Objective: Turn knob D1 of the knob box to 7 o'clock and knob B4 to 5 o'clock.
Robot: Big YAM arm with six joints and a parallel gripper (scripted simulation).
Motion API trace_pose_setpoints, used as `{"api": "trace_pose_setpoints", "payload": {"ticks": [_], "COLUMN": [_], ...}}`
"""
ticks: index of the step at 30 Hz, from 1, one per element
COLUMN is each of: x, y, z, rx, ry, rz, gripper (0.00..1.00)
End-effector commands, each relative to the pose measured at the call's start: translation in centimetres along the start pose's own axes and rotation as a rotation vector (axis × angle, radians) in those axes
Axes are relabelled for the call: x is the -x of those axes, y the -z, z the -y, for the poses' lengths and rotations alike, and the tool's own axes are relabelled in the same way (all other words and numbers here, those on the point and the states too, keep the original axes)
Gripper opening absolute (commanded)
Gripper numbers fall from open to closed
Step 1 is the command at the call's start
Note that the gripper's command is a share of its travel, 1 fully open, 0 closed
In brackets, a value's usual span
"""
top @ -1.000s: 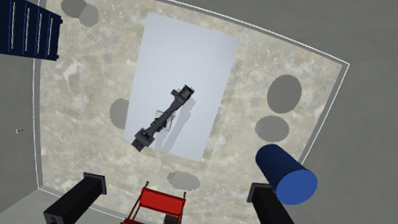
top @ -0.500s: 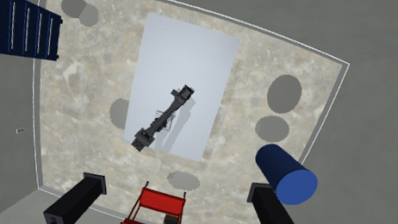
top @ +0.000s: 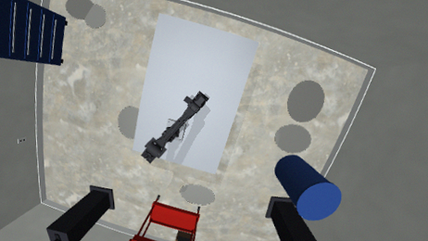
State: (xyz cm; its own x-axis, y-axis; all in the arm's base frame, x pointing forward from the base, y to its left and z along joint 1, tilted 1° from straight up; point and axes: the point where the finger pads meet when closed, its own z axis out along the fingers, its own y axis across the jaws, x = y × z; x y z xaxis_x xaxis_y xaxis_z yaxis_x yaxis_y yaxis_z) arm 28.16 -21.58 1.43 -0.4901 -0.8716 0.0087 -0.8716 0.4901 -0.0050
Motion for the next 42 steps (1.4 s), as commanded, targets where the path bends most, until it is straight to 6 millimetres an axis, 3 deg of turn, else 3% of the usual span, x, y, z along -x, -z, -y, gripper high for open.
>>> {"api": "trace_pose_setpoints", "payload": {"ticks": [1, 9, 42], "x": [-0.13, -0.89, -0.62], "y": [0.34, 0.37, 0.38], "z": [0.90, 0.88, 0.93], "rx": [-0.020, -0.021, -0.021], "ry": [-0.011, -0.003, 0.006], "rz": [-0.003, -0.004, -0.004], "gripper": [0.20, 0.20, 0.20]}}
